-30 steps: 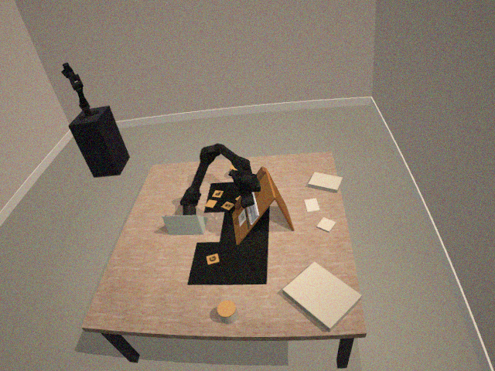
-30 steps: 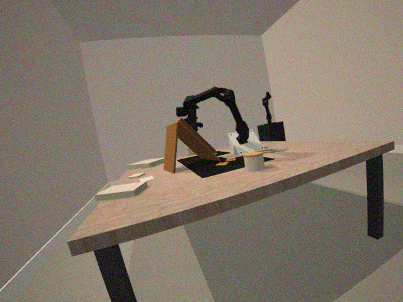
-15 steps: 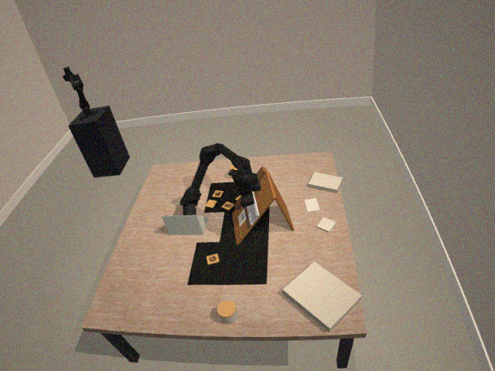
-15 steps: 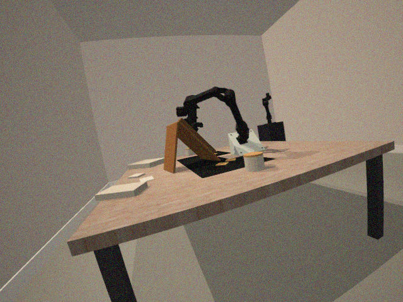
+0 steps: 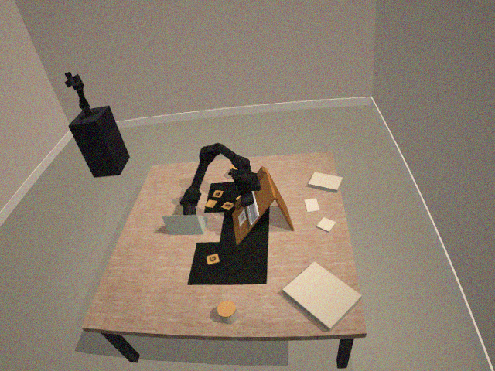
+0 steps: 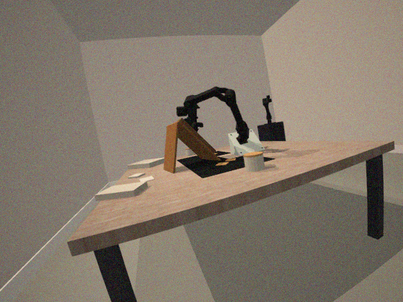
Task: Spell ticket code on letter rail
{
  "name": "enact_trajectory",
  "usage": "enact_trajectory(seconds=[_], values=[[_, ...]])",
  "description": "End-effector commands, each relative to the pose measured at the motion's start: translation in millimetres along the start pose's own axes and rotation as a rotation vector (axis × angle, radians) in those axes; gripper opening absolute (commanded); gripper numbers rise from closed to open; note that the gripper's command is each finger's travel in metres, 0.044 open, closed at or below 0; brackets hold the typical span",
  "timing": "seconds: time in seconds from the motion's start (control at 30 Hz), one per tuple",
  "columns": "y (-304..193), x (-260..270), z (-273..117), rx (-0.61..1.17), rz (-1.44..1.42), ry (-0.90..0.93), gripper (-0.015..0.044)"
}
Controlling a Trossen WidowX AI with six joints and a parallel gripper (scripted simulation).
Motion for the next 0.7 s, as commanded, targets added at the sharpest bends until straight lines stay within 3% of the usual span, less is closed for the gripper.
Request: enact_trajectory(seconds=[0.0,0.67], values=[[1.2,2.9,0.5,-0.004,0.003,0.007,0.0000],[-17.4,3.3,-20.2,-0.003,0.004,0.007,0.0000]])
Point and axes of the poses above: the point midway between the two fingers, 35 mm back from their tips, its own z axis out along the fingers, its own x axis across the jaws, y = z × x, the point moved 5 cm from there along -z, back along the fingers, and after that the axes turned 14 degrees about -z, right-handed, at the moved point
